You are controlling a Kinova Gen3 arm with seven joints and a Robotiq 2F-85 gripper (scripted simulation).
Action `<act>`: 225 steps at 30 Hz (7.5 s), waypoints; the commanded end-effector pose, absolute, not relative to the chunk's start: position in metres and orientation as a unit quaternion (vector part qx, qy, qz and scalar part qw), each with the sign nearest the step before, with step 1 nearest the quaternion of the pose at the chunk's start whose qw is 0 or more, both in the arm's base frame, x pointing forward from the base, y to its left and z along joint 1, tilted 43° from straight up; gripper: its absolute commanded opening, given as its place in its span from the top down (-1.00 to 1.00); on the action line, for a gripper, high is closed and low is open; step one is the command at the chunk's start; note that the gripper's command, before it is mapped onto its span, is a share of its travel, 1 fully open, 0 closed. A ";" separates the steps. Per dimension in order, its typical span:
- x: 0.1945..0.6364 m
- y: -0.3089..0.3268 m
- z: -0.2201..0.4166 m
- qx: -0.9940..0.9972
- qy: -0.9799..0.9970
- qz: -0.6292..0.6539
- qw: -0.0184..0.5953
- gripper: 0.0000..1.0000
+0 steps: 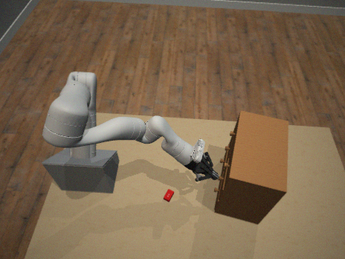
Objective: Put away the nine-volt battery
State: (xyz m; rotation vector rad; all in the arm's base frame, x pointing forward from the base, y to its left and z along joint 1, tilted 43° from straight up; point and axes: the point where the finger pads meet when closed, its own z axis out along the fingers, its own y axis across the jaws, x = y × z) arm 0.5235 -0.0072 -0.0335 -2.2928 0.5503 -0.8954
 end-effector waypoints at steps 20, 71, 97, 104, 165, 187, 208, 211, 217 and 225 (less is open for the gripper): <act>0.524 -0.008 -0.033 -0.866 0.208 -0.339 0.304 1.00; 0.427 -0.015 -0.003 -0.866 0.208 -0.339 0.304 1.00; 0.416 -0.024 0.009 -0.886 0.188 -0.283 0.317 1.00; 0.411 -0.027 0.014 -0.893 0.179 -0.259 0.322 1.00; 0.355 -0.077 0.081 -0.928 0.061 0.056 0.364 1.00; 0.354 -0.077 0.082 -0.928 0.060 0.059 0.364 1.00; 0.369 -0.055 0.129 -0.928 0.060 0.059 0.364 1.00; 0.377 -0.043 0.154 -0.928 0.060 0.059 0.364 1.00; 0.391 -0.022 0.198 -0.928 0.060 0.059 0.364 1.00; 0.397 -0.012 0.217 -0.928 0.060 0.059 0.364 1.00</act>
